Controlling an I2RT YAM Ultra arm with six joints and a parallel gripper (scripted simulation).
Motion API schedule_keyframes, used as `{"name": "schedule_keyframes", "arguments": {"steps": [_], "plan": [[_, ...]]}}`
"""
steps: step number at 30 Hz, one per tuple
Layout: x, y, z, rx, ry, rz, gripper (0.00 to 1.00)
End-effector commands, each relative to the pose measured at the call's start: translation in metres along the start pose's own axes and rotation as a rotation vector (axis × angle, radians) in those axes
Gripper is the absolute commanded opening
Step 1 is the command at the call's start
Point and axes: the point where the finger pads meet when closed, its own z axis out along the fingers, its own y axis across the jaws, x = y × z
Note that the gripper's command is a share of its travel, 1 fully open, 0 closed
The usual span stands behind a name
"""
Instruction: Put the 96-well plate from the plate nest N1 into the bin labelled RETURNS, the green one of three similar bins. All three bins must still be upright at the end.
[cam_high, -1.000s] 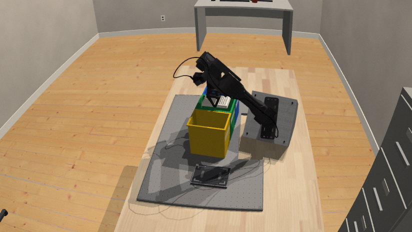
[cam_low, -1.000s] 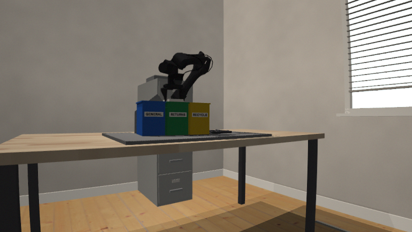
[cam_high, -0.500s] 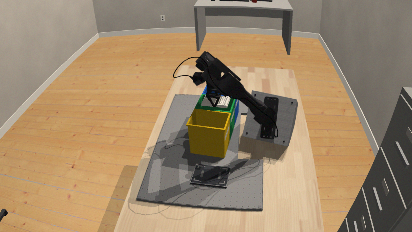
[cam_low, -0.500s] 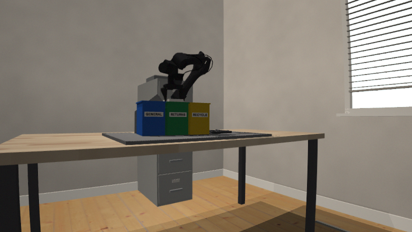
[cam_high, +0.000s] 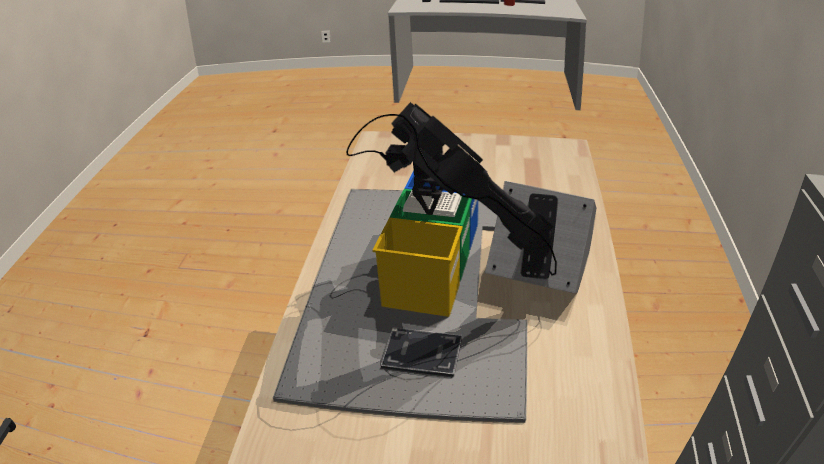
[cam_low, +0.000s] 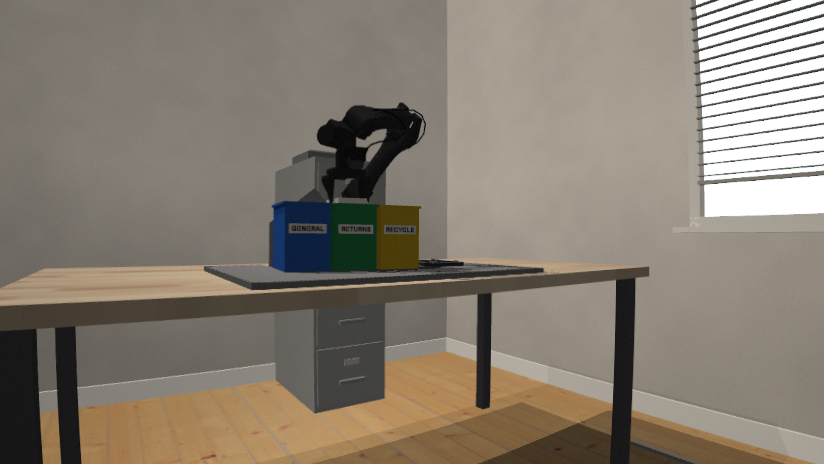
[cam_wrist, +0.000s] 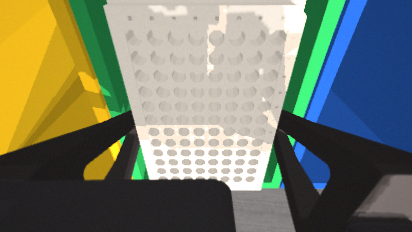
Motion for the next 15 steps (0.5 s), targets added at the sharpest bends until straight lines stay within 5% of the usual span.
{"name": "schedule_keyframes", "arguments": {"steps": [1,15], "plan": [[-0.0095,-0.003,-0.0149,0.014,-0.046,0.002,0.0],[-0.0103,-0.0061,-0.0119,0.011,-0.043,0.006,0.0]]}}
